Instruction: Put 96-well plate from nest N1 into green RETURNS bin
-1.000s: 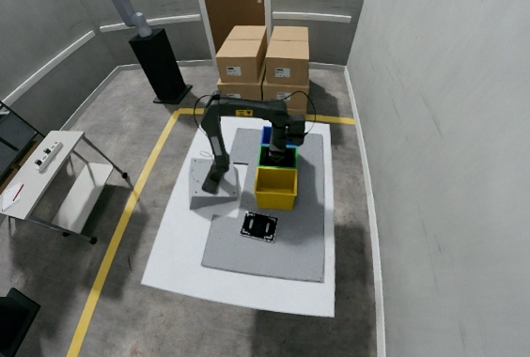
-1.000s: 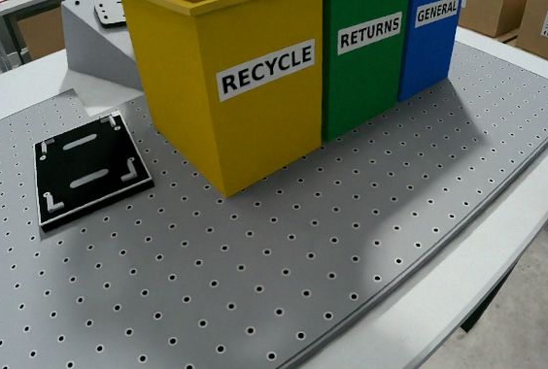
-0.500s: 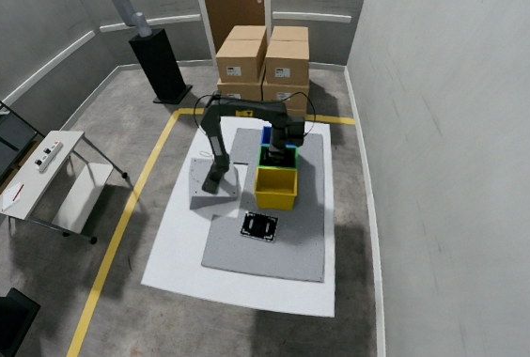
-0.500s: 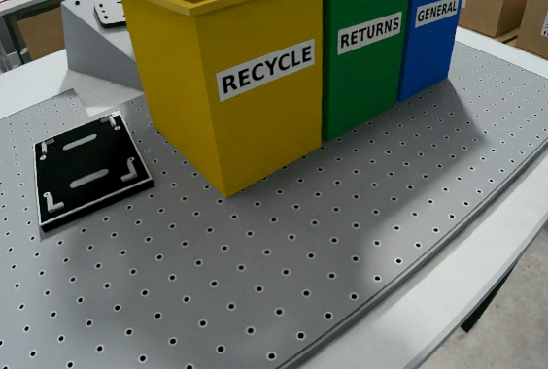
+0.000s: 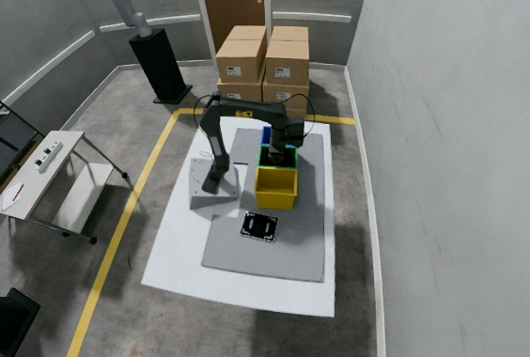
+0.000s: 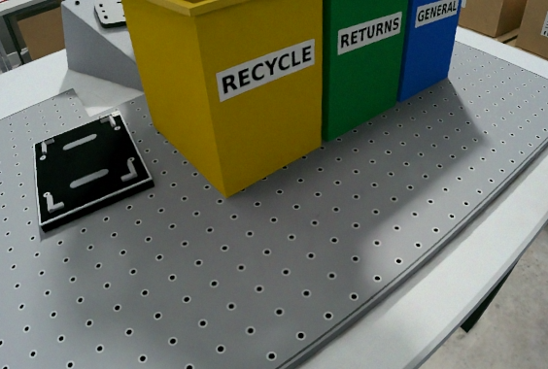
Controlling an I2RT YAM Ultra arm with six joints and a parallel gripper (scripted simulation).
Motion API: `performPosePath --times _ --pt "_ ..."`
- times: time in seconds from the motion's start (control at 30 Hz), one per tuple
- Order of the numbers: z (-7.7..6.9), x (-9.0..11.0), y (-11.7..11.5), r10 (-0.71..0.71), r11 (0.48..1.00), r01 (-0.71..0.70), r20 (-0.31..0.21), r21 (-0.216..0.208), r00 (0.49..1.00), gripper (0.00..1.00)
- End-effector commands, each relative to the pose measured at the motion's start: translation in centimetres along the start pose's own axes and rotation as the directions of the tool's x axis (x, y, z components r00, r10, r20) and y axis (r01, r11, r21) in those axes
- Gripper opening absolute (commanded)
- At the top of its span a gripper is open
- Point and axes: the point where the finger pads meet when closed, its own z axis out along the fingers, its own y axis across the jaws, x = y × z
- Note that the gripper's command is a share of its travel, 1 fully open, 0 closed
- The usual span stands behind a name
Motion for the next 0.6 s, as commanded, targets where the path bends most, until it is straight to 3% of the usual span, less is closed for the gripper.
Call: performPosePath --times 0.0,0.17,0.43,0.57 --pt "-0.4 -1.0 0.1 0.007 1.0 -0.007 0.05 -0.001 0.999 0.0" --pt "0.5 -0.6 0.1 0.006 1.0 -0.006 0.015 0.004 1.0 0.0" --pt "0.4 -1.0 0.1 0.013 1.0 -0.013 0.053 0.0 0.999 0.0" --pt "0.6 -1.6 0.1 0.01 1.0 -0.01 0.047 0.0 0.999 0.0"
